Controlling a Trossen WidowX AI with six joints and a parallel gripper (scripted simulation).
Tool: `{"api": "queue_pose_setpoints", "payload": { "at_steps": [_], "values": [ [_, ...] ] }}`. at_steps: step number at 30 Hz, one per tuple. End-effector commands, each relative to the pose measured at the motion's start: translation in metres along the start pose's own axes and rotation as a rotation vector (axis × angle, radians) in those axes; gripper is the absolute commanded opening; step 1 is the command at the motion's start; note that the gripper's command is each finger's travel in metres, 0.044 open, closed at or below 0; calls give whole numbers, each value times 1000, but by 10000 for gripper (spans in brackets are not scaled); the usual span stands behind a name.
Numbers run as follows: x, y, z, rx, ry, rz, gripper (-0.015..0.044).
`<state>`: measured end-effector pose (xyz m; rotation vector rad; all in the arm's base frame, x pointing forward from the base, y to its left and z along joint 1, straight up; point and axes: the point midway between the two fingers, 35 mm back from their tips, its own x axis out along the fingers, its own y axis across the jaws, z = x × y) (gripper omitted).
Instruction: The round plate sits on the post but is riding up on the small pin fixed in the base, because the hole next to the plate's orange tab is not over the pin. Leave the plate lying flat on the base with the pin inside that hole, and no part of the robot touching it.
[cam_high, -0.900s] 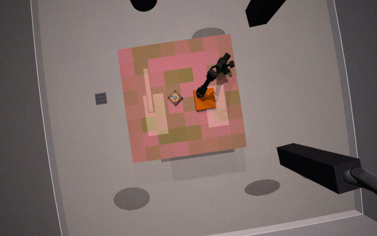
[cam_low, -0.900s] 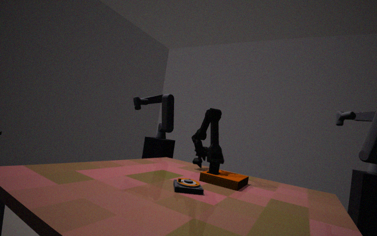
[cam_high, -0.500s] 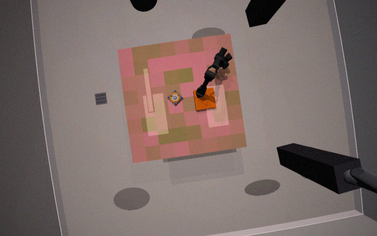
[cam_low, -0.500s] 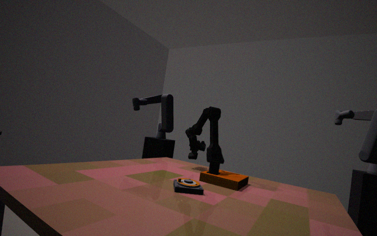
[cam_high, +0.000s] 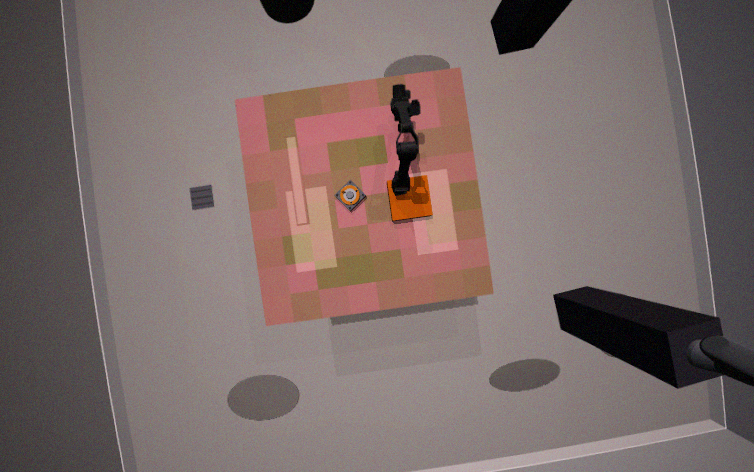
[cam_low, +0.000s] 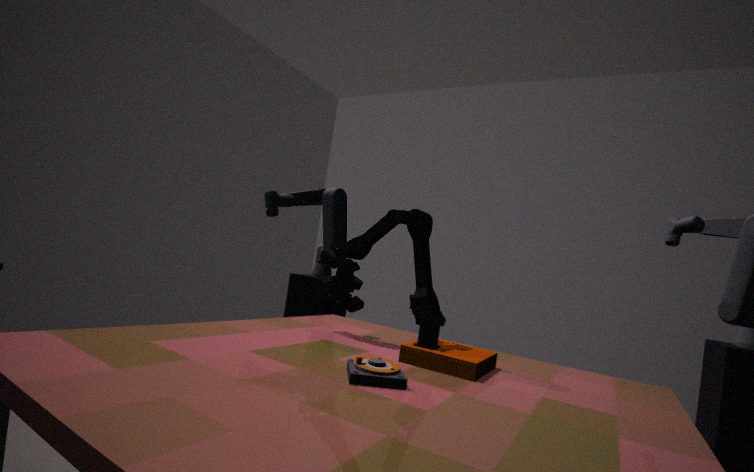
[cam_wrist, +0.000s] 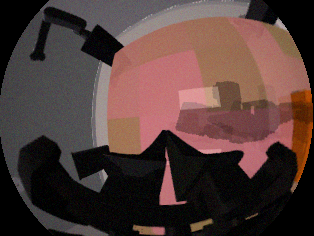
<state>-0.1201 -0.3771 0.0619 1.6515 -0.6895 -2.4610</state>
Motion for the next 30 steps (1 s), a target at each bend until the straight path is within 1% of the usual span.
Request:
{"api": "queue_pose_setpoints", "payload": {
  "at_steps": [1, 5, 7, 13, 16, 21, 23, 29, 30],
  "values": [
    [-24, 0, -54, -267, 83, 31, 0],
    [-56, -11, -120, -608, 172, 83, 0],
    [-62, -16, -131, -661, 193, 93, 0],
    [-113, -61, -211, -1159, 329, 160, 0],
    [-129, -78, -231, -1211, 377, 199, 0],
    [-168, -125, -270, -1573, 456, 259, 0],
    [-174, -133, -275, -1638, 468, 270, 0],
    [-232, -218, -305, -2222, 566, 386, 0],
    [-233, -221, -306, -2238, 568, 390, 0]
  ]
}}
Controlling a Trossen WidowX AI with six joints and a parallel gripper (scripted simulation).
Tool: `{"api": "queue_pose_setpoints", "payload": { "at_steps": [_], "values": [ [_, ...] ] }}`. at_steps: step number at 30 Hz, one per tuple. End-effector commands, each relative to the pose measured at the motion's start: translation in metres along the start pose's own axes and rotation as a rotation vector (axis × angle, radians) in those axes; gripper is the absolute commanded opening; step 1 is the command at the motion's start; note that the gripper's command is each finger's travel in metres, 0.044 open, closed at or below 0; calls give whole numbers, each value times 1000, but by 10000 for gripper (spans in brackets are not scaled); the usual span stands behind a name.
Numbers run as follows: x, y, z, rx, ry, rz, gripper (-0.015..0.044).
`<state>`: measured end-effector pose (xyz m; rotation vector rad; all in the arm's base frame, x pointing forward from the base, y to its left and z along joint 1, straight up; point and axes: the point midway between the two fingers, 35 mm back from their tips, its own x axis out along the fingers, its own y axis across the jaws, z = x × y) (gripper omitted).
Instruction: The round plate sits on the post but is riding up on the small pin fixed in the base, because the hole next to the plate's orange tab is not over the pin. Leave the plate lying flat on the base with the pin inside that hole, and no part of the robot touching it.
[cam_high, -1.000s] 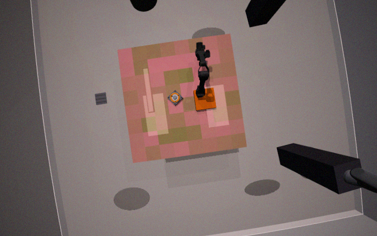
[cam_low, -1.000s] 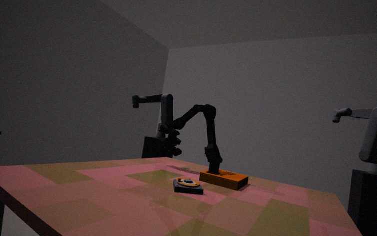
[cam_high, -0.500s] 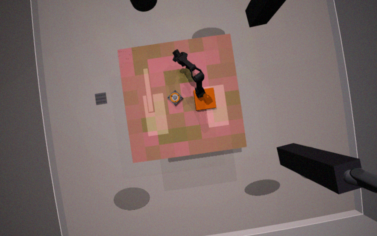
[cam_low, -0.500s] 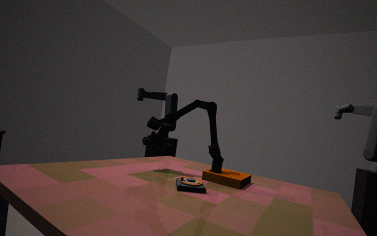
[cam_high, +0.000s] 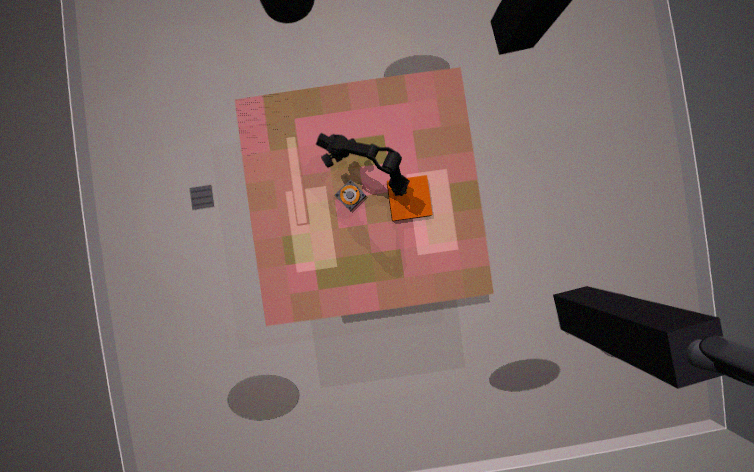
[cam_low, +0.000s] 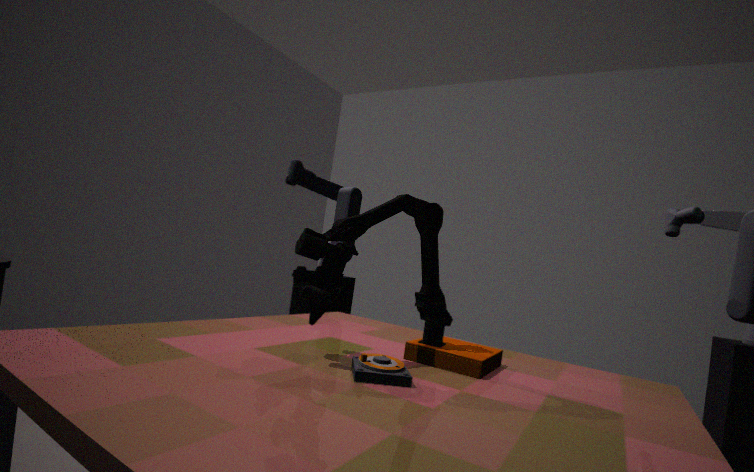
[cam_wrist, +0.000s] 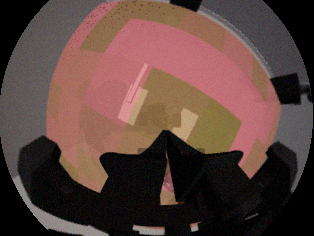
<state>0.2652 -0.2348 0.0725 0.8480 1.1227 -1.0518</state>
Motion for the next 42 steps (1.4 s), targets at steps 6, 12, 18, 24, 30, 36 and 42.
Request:
{"api": "queue_pose_setpoints", "payload": {
  "at_steps": [6, 12, 18, 24, 30, 36, 42],
  "values": [
    [-31, 86, -97, -749, 117, 83, 0],
    [-48, 111, -152, -1149, 199, 141, 0],
    [-49, 111, -153, -1167, 203, 143, 0],
    [-42, 111, -154, -1167, 203, 143, 0],
    [-9, 111, -162, -1167, 203, 143, 0],
    [-1, 110, -163, -1167, 203, 143, 0],
    [0, 104, -157, -1167, 203, 142, 0]
  ]
}}
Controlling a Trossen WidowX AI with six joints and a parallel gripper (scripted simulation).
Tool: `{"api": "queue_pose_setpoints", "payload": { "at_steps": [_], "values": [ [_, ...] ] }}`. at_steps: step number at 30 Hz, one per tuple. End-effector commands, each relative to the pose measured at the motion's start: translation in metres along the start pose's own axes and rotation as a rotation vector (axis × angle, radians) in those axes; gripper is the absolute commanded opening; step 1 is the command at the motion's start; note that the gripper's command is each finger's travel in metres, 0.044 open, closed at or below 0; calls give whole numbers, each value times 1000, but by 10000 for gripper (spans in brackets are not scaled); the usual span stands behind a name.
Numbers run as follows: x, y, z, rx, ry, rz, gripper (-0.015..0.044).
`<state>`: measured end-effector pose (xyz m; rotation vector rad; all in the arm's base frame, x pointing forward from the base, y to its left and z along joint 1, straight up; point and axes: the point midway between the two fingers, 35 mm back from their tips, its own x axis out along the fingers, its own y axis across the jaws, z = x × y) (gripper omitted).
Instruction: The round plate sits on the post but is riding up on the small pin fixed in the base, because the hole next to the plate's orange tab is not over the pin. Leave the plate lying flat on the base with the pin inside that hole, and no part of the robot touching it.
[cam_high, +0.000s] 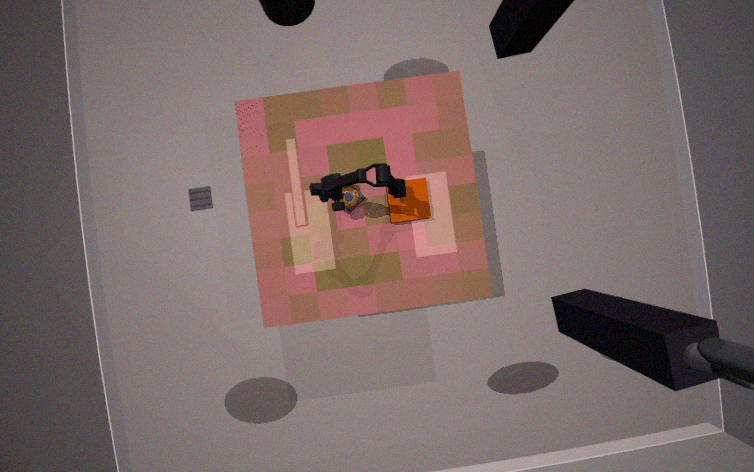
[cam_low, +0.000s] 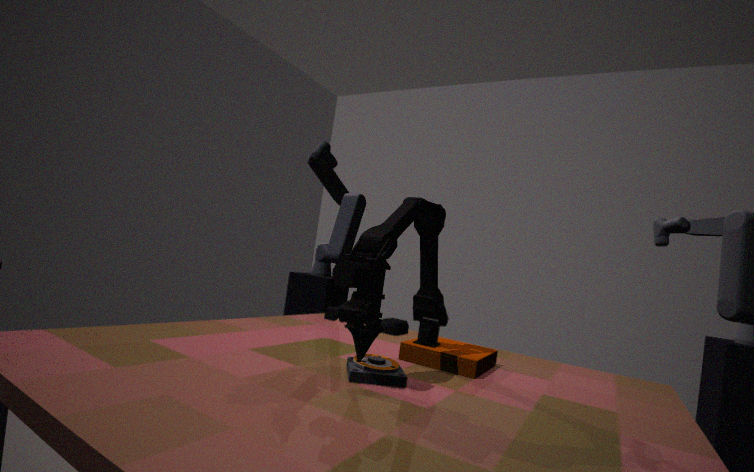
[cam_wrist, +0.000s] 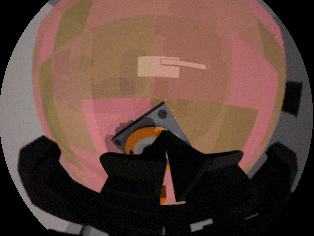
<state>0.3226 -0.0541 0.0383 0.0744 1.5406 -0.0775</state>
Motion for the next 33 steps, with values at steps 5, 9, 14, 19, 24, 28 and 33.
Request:
{"api": "queue_pose_setpoints", "payload": {
  "at_steps": [5, 9, 14, 19, 24, 28, 33],
  "values": [
    [2, -12, -6, -4, 1, 2, 0],
    [3, -16, -9, -4, 1, 2, 0],
    [3, -18, -11, -4, 2, 2, 0],
    [3, -21, -13, -4, 2, 2, 0],
    [3, -23, -15, -4, 2, 1, 0],
    [3, -25, -16, -4, 2, 1, 0],
    [3, -27, -19, -4, 2, 1, 0]
  ]
}}
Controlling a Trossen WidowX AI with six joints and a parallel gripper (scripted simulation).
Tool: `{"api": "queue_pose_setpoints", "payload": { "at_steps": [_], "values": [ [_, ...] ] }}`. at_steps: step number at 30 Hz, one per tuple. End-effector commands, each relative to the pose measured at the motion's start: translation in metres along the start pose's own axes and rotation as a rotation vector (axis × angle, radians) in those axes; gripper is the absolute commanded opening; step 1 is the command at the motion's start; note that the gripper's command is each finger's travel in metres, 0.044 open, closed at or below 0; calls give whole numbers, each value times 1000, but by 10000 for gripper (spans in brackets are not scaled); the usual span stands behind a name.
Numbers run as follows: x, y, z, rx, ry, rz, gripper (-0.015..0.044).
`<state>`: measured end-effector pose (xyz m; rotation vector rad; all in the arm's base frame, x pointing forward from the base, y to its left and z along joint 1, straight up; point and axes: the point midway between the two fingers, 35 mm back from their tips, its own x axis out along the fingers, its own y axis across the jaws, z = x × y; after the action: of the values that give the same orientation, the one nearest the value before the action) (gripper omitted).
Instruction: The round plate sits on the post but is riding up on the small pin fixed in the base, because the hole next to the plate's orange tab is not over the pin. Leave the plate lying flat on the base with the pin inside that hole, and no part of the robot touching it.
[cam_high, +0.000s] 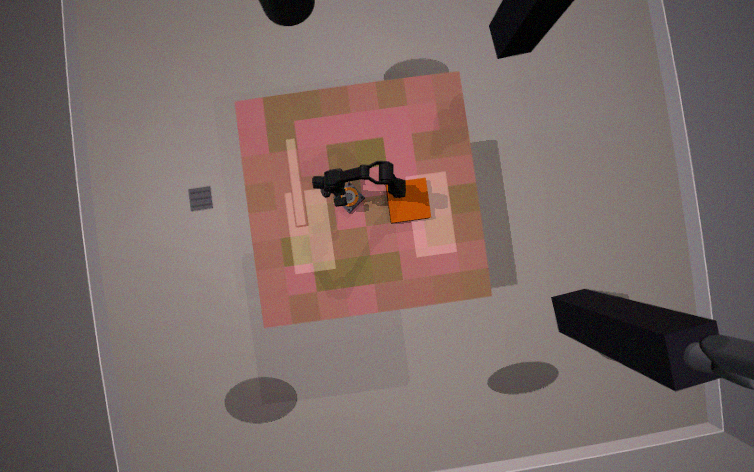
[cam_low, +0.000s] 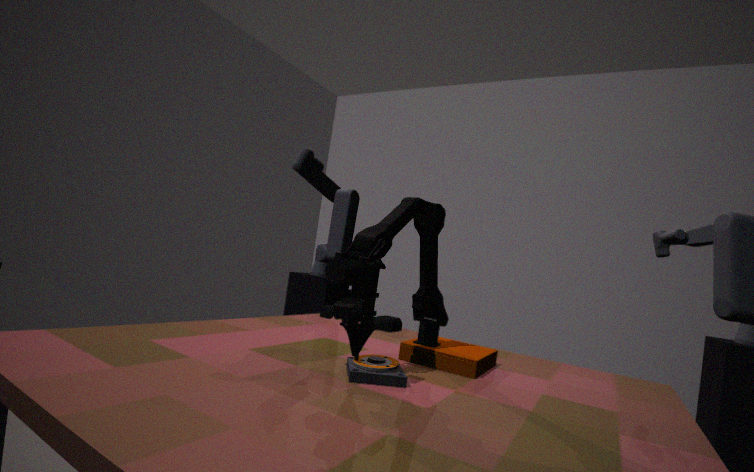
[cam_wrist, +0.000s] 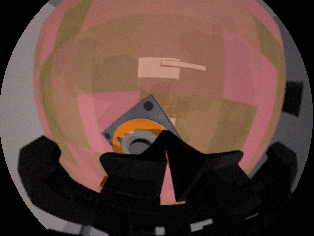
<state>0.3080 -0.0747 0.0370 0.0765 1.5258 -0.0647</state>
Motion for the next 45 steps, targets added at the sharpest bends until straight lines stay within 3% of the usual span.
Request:
{"api": "queue_pose_setpoints", "payload": {
  "at_steps": [1, 45],
  "values": [
    [2, -5, -7, 3, 17, -9, 0],
    [0, -15, -37, 3, 19, -10, 0]
  ]
}}
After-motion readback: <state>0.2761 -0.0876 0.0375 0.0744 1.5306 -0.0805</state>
